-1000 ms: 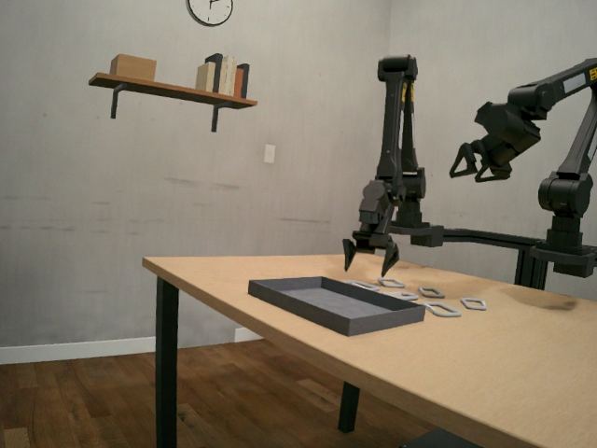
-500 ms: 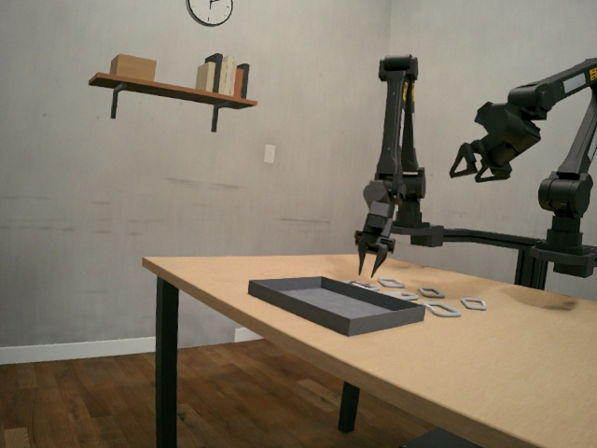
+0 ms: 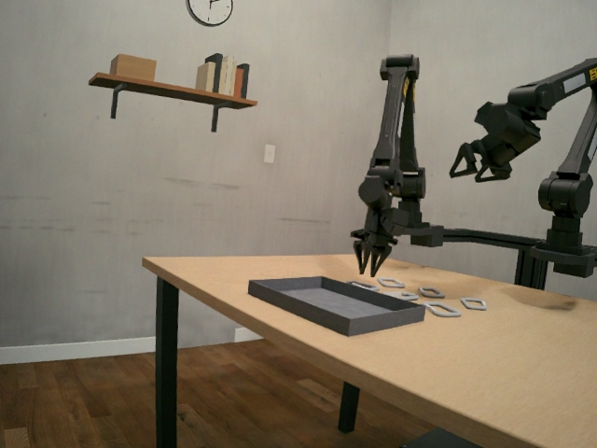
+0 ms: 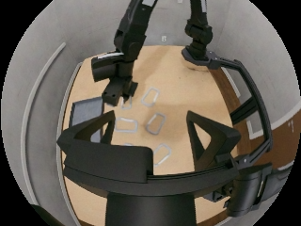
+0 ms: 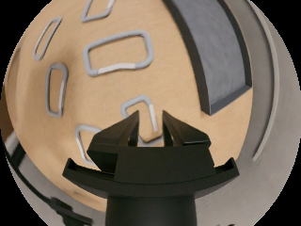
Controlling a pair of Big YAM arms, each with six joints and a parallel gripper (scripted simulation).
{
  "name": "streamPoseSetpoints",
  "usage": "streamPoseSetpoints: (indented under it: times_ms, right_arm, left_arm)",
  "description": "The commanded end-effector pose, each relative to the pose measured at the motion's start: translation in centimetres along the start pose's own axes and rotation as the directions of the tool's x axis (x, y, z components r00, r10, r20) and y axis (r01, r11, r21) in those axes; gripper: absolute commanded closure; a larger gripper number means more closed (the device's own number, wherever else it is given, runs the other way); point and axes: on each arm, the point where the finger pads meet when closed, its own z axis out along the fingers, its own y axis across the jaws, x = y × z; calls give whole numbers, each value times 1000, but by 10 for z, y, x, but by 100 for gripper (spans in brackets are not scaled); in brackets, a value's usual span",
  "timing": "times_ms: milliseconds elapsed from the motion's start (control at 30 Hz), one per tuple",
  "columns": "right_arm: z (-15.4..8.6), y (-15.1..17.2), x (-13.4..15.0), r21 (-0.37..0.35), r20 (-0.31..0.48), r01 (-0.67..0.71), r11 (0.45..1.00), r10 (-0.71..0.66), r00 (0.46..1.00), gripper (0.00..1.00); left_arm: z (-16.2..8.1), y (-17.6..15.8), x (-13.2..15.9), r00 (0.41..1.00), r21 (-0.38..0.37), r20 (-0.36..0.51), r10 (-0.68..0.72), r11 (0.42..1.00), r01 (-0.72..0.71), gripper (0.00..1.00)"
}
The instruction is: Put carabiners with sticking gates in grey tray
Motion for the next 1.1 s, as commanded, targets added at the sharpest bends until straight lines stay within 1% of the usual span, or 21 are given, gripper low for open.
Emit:
streamPoseSetpoints:
  times_ms: [0, 67, 100, 133, 167, 200, 300, 367, 400, 533, 567, 700, 1067]
  right_arm:
    - [2, -2, -7, -66, -47, 210, 975, -213, 976, 70]
    - [1, -1, -6, -115, -66, 292, 950, -300, 952, 70]
    - [0, -2, -1, -135, -77, 305, 943, -316, 946, 70]
    - [0, -2, 9, -160, -91, 304, 939, -321, 943, 70]
    - [0, 9, 22, -206, -109, 313, 927, -340, 934, 70]
    - [0, 14, 28, -234, -115, 316, 919, -349, 930, 70]
    - [-2, 23, 41, -280, -132, 310, 909, -356, 925, 70]
    - [-2, 25, 41, -281, -138, 292, 915, -339, 931, 70]
    - [-1, 24, 36, -268, -132, 295, 917, -338, 932, 70]
    - [-2, 23, 35, -264, -130, 296, 918, -338, 932, 70]
    - [1, 18, 31, -257, -127, 297, 920, -337, 933, 70]
    - [8, 19, 25, -249, -119, 309, 918, -346, 931, 70]
    - [22, 18, 29, -248, -123, 298, 922, -335, 934, 70]
  left_arm:
    - [0, 1, -1, 1000, 8, 2, 4, 1000, -4, 0]
    - [0, 1, -1, 1000, 8, 2, 4, 1000, -4, 0]
    - [0, 1, -1, 1000, 8, 2, 4, 1000, -4, 0]
    - [0, 1, -1, 1000, 8, 2, 4, 1000, -4, 0]
    - [0, 1, -1, 1000, 8, 2, 4, 1000, -4, 0]
    - [0, 1, -1, 1000, 8, 2, 4, 1000, -4, 0]
    - [0, 1, -1, 1000, 8, 2, 4, 1000, -4, 0]
    - [0, 1, -1, 1000, 8, 2, 4, 1000, -4, 0]
    - [0, 1, -1, 1000, 8, 2, 4, 1000, -4, 0]
    - [0, 1, -1, 1000, 8, 2, 4, 1000, -4, 0]
    - [0, 1, -1, 1000, 8, 2, 4, 1000, -4, 0]
    - [0, 1, -1, 1000, 8, 2, 4, 1000, -4, 0]
    - [0, 1, -1, 1000, 8, 2, 4, 1000, -4, 0]
